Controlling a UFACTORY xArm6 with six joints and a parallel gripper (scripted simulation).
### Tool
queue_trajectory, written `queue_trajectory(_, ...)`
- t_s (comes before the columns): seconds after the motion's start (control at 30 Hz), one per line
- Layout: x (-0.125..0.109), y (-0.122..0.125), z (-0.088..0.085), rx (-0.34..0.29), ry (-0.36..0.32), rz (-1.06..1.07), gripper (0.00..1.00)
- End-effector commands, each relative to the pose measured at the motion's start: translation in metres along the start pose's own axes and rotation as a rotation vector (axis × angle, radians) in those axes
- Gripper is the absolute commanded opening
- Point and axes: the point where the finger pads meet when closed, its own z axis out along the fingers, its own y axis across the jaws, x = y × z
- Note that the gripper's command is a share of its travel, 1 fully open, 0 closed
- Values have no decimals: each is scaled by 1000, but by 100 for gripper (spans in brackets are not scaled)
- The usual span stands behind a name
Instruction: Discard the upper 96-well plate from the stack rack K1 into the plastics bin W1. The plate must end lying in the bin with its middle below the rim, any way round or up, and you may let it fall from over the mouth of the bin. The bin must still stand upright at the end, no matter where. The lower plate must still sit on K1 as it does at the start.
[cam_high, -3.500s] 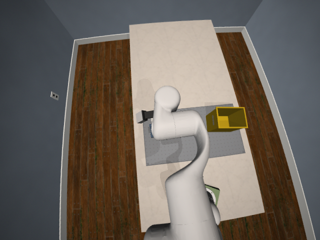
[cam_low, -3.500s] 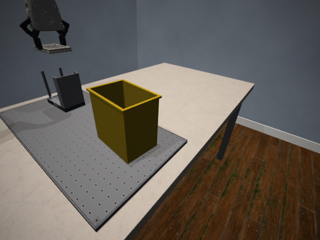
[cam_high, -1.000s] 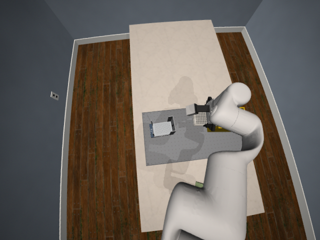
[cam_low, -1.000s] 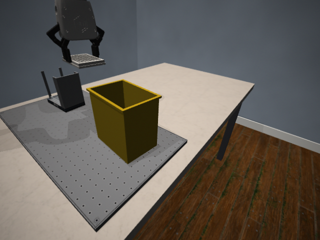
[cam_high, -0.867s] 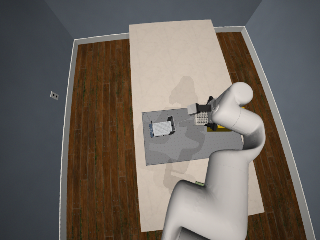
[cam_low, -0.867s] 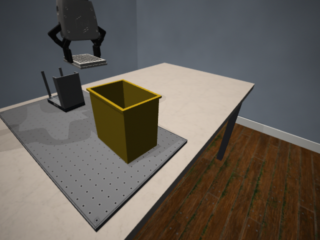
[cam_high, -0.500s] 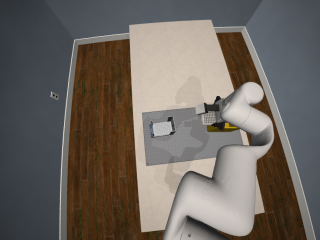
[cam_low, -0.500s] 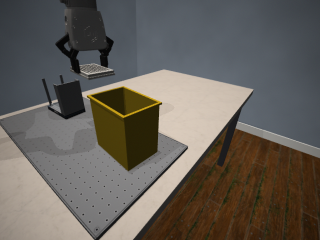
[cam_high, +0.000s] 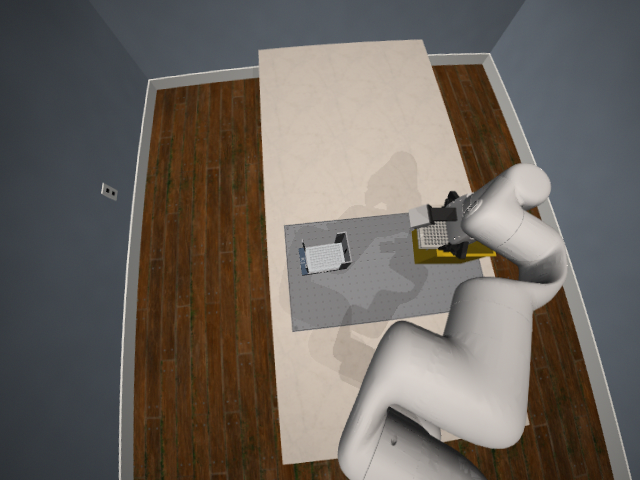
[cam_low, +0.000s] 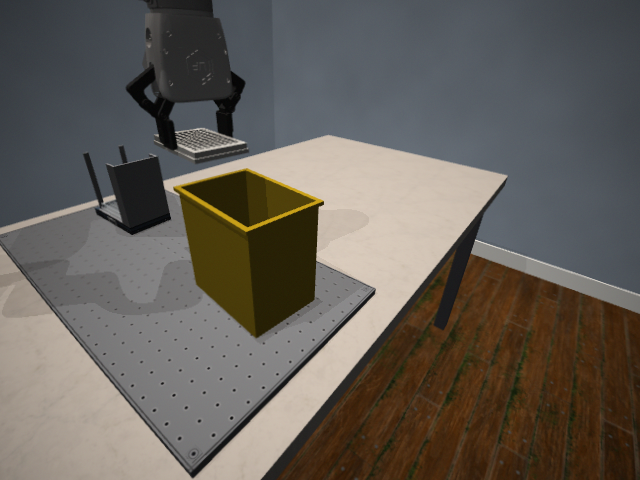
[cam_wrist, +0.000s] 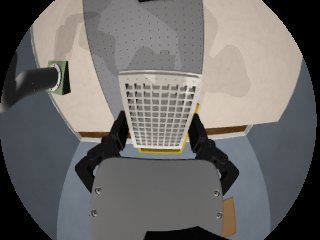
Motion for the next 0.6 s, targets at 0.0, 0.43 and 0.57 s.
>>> queue_trajectory(0.0, -11, 2, -1, -4, -2, -1, 0)
queue_trajectory(0.43, -48, 6, 0, -4, -2, -1, 0)
queue_trajectory(0.57, -61, 7, 1, -4, -2, -1, 0)
